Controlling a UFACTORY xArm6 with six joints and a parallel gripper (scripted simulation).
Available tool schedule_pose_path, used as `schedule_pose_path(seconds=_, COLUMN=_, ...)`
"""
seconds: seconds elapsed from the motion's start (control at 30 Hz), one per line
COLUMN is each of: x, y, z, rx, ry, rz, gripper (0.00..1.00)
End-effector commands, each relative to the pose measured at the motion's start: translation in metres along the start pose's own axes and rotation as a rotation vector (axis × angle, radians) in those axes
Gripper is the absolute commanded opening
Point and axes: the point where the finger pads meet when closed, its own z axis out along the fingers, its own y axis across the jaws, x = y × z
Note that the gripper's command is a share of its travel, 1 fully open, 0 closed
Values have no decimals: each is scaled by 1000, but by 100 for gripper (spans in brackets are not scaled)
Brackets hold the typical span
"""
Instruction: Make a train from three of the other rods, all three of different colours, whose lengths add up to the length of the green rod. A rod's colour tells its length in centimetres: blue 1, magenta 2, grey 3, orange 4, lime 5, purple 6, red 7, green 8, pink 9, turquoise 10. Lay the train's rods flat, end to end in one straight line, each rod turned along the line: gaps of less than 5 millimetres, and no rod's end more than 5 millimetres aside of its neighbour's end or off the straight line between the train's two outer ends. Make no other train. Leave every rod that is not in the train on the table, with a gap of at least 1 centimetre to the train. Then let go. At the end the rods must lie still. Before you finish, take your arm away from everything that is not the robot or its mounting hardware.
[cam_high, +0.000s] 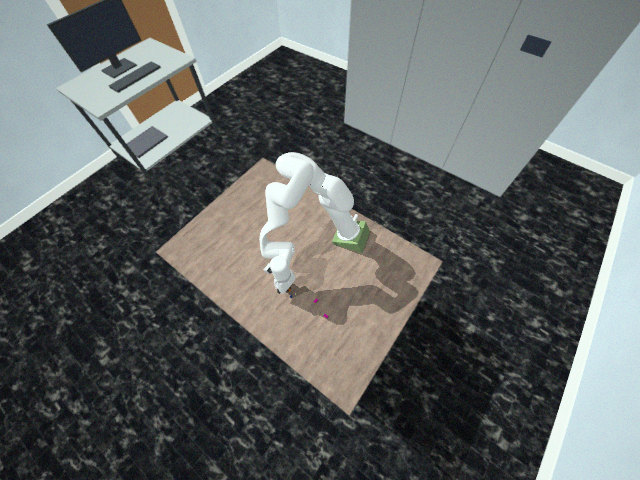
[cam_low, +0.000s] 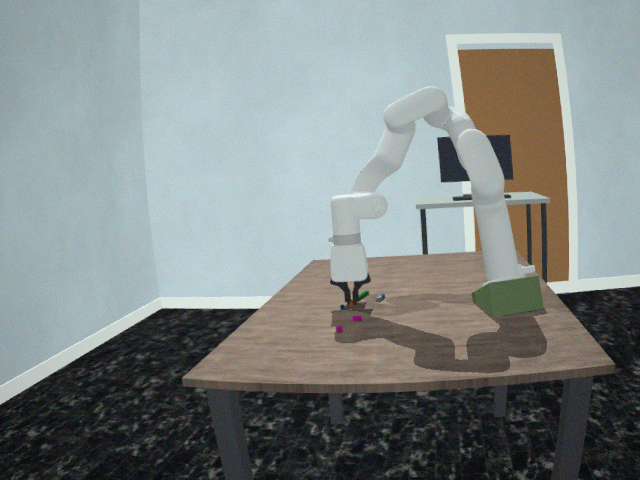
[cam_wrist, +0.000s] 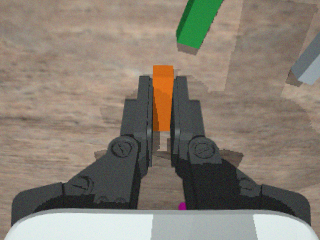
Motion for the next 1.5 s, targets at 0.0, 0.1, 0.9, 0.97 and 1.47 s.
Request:
schedule_pose_path(seconds=0.0, x=0, y=-1, z=-1, rx=4, ry=0, rz=1, gripper=4)
schedule_pose_path(seconds=0.1, x=0, y=-1, z=-1, rx=4, ry=0, rz=1, gripper=4)
schedule_pose_path(seconds=0.9, x=0, y=-1, z=-74, rx=4, ry=0, rz=1, gripper=4)
schedule_pose_path(seconds=0.97, x=0, y=-1, z=-86, rx=4, ry=0, rz=1, gripper=4)
schedule_pose_path(seconds=1.47, x=0, y=-1, z=-101, rx=4, ry=0, rz=1, gripper=4)
